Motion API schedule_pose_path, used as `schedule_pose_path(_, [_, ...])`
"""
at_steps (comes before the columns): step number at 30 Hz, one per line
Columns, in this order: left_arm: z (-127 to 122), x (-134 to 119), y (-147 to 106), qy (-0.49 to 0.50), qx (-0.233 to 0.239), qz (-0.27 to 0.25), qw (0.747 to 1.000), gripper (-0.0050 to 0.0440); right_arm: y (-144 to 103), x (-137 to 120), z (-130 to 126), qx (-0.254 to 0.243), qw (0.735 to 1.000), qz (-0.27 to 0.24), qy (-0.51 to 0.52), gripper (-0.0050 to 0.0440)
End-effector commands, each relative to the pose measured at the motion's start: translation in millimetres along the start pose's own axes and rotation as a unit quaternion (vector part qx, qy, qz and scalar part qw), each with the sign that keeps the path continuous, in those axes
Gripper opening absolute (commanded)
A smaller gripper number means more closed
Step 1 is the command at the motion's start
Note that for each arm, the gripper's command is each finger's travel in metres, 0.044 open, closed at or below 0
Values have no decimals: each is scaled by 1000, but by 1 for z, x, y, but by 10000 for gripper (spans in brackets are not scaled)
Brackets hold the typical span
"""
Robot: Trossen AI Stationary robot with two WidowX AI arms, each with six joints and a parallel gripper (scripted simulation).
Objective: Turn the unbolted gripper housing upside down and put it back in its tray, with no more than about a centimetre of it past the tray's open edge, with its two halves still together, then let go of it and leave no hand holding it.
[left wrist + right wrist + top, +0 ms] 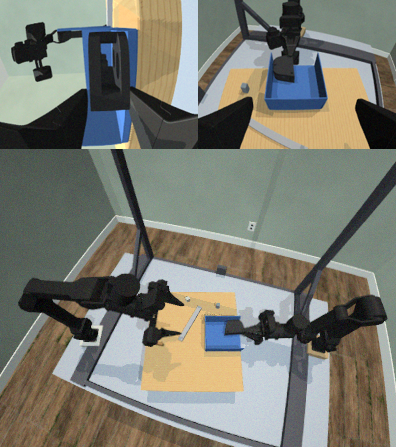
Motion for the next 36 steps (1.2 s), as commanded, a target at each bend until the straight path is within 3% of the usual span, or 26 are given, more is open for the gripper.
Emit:
schedule_pose_path(1, [3, 0, 2, -1, 5, 0, 1000, 126, -10, 7, 2, 3, 1000, -15, -2, 437])
schedule_pose_path(36, [20, -5, 5, -1, 7, 2, 1000, 114, -10, 7, 2, 3, 1000, -15, -2, 437])
Point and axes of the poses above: on each arm, the point midway between the two fingers, 35 mm back from their tips, its own y axis out along the fingers, its own z axis across the jaws, x = y × z, the point moved 9 cm from there along -y, back along the fingers, and after that the axes turned 15 degrees about y, right-handed, at the moved point
